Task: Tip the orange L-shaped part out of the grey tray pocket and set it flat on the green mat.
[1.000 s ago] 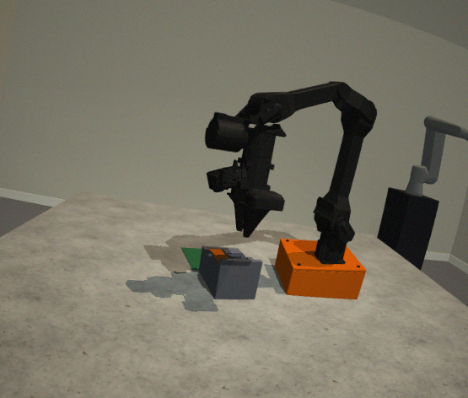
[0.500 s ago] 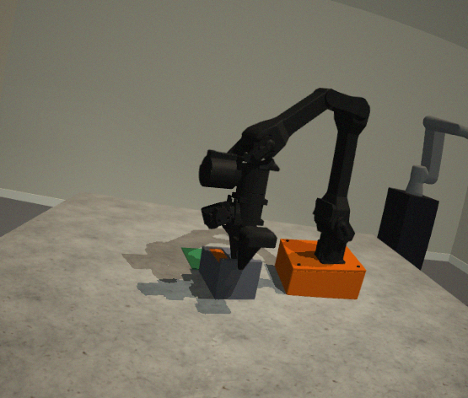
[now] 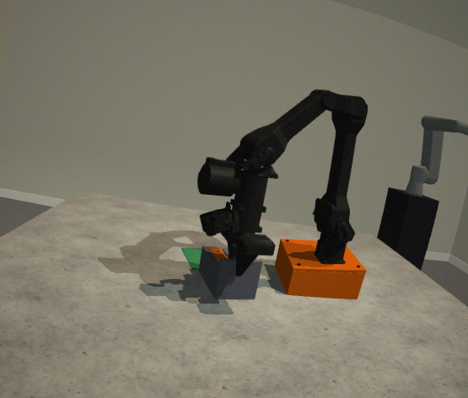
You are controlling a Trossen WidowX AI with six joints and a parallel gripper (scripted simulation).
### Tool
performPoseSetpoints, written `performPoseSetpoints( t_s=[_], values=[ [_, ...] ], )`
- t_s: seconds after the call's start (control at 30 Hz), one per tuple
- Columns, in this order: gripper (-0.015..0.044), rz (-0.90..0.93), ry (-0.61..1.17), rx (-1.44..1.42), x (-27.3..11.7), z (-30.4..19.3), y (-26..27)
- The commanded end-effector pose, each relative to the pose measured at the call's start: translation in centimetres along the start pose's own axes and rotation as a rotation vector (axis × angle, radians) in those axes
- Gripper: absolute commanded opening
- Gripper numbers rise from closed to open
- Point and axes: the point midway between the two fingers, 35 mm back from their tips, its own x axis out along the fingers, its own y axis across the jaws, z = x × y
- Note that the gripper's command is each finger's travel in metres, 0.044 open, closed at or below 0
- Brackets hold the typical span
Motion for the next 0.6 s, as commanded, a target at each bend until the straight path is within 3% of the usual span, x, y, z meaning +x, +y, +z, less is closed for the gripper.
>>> performPoseSetpoints(
  t_s=[0.0, 0.57],
  values=[
    [0.018, -0.007, 0.011, 0.005, 1.1, -0.3, -0.2],
    [0.018, -0.007, 0.011, 0.005, 2.6, -0.4, -0.2]
  ],
)
